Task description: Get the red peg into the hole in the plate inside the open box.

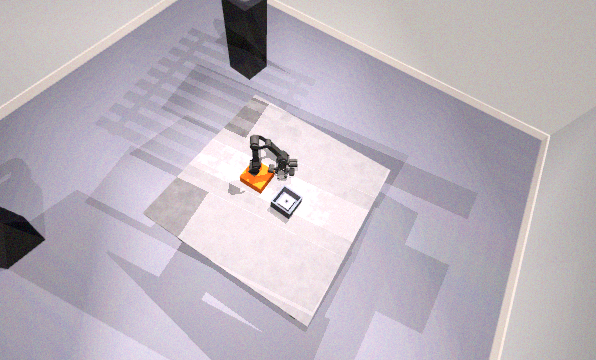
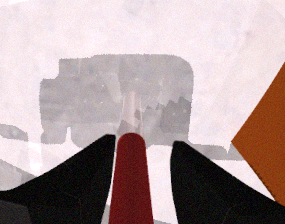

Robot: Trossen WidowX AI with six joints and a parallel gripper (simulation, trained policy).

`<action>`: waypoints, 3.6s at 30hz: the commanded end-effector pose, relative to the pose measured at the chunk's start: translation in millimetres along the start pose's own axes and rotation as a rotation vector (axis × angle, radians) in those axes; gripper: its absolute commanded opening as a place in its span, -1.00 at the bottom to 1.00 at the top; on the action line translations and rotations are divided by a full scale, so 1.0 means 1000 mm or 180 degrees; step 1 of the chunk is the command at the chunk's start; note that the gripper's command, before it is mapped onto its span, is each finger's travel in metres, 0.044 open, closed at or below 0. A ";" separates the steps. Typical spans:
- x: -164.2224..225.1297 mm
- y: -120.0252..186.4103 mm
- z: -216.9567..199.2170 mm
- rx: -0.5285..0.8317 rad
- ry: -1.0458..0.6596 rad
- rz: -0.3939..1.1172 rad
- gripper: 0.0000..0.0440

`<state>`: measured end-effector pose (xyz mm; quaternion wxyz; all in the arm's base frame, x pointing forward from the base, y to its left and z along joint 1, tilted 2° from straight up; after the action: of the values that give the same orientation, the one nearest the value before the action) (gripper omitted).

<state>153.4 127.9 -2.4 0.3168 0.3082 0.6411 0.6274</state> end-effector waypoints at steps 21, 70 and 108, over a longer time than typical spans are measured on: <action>-0.034 0.054 0.022 -0.0222 0.0385 -0.0355 -1.00; -0.204 0.098 0.042 -0.0323 -0.0115 -0.0683 -0.97; -0.279 0.057 0.059 -0.0198 0.0001 -0.0652 1.00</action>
<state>345.7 -44.2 52.4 0.3508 0.2558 0.6613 0.6117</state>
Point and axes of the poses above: the point midway between the two fingers, 35 mm back from their tips, its own y axis back along the fingers, its own z axis across the jaws, x = y × z, the point moved 2 cm from there along y, back along the fingers, and after that the axes turned 6 degrees about y, right-handed, at the moved point
